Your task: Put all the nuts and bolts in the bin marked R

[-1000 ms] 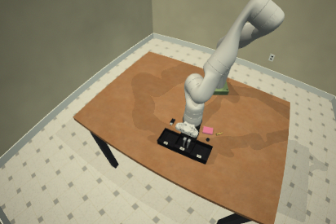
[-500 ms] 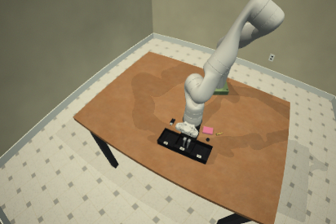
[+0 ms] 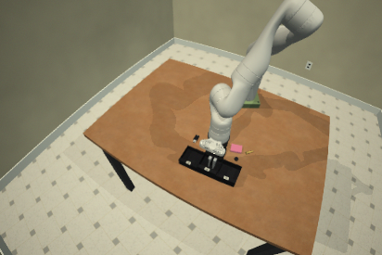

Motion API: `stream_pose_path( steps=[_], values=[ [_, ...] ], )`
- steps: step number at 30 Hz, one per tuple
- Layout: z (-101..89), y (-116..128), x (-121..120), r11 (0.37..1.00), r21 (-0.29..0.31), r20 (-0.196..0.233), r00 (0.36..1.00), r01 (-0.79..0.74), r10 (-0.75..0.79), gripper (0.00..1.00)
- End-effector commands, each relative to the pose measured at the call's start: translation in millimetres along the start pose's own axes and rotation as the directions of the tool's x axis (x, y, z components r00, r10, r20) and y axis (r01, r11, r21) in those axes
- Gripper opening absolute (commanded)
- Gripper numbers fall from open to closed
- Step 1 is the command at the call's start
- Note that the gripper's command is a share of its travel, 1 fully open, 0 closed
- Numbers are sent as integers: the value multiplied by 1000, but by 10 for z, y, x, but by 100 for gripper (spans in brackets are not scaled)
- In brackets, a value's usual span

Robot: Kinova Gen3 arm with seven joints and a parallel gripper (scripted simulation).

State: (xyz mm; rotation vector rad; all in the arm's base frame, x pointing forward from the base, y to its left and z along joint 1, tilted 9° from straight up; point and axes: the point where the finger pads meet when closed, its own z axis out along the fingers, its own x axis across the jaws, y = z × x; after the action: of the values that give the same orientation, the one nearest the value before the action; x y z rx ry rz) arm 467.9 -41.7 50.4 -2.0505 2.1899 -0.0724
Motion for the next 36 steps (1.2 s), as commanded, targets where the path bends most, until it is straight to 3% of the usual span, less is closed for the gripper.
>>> stream_pose_path(
  steps=[1, 22, 30, 36],
  values=[
    [-36, -11, -4, 1000, 3, 1, 1000, 1, -1, 31],
    [-289, -10, -4, 1000, 3, 1, 1000, 1, -1, 31],
    [-589, -9, -3, 1000, 3, 1, 1000, 1, -1, 31],
    [-589, -9, -3, 1000, 3, 1, 1000, 1, -1, 31]
  ],
)
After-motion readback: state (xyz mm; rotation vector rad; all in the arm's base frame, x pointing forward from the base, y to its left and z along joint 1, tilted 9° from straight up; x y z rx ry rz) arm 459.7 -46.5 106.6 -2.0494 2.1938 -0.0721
